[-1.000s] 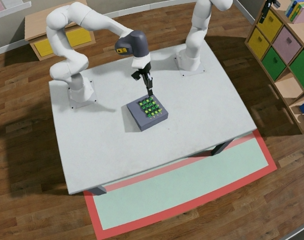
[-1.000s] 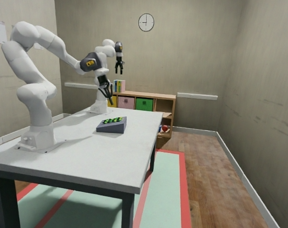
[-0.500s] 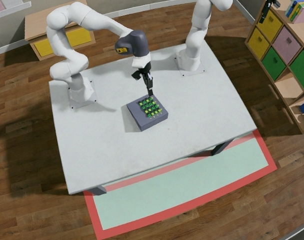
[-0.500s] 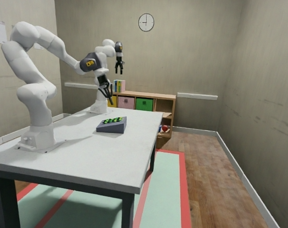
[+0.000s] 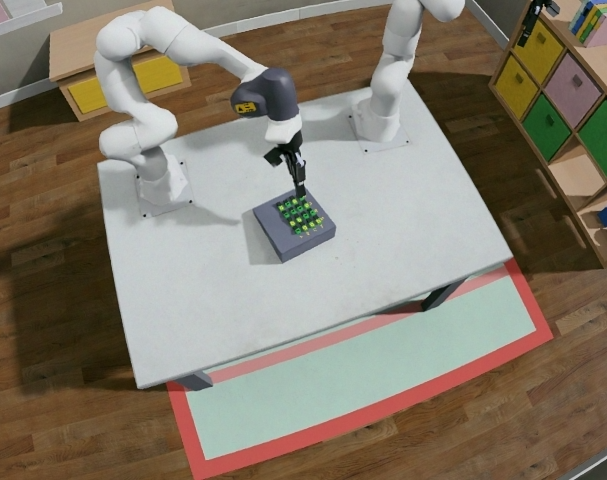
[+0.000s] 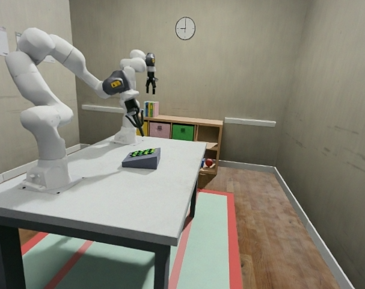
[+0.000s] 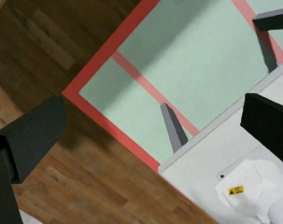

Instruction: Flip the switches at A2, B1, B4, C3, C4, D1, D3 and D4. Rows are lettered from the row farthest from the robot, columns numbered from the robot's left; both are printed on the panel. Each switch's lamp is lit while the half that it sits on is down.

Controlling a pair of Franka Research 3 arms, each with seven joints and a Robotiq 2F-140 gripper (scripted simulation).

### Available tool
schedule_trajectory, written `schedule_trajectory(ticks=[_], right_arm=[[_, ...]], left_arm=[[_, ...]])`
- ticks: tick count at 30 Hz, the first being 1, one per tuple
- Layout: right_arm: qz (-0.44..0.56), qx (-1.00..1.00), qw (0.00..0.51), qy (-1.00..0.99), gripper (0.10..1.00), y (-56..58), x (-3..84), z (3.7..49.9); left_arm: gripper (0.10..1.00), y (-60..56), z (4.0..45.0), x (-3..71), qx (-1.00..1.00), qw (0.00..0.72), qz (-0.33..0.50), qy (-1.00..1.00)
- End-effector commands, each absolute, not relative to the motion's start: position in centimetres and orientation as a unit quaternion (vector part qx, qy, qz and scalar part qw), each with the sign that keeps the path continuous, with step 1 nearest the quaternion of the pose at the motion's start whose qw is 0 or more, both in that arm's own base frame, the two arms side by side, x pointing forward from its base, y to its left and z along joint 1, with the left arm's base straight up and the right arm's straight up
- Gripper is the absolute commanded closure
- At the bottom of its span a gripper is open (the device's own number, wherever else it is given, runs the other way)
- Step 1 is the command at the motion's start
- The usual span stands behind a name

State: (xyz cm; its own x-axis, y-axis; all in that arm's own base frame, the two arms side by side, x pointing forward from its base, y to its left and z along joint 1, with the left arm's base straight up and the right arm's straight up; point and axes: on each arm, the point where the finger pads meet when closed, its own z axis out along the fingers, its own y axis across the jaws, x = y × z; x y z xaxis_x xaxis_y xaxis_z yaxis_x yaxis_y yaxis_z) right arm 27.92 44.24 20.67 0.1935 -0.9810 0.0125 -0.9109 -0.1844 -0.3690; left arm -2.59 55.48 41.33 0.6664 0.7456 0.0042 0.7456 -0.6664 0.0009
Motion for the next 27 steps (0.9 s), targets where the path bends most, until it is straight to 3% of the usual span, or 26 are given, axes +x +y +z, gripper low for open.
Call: schedule_trajectory(ticks=[1,8,27], right_arm=[[-0.124,-0.755,0.150,0.626,0.999,44.8,29.1,19.0],[-0.124,-0.755,0.150,0.626,0.999,45.1,30.5,15.5],[-0.124,-0.755,0.150,0.626,0.999,45.3,31.2,13.9]], left_arm=[[0.098,55.4,41.3,-2.7,-0.914,0.000,0.000,-0.405],[0.098,55.4,41.3,-2.7,-0.914,0.000,0.000,-0.405],[0.098,55.4,41.3,-2.7,-0.914,0.000,0.000,-0.405]])
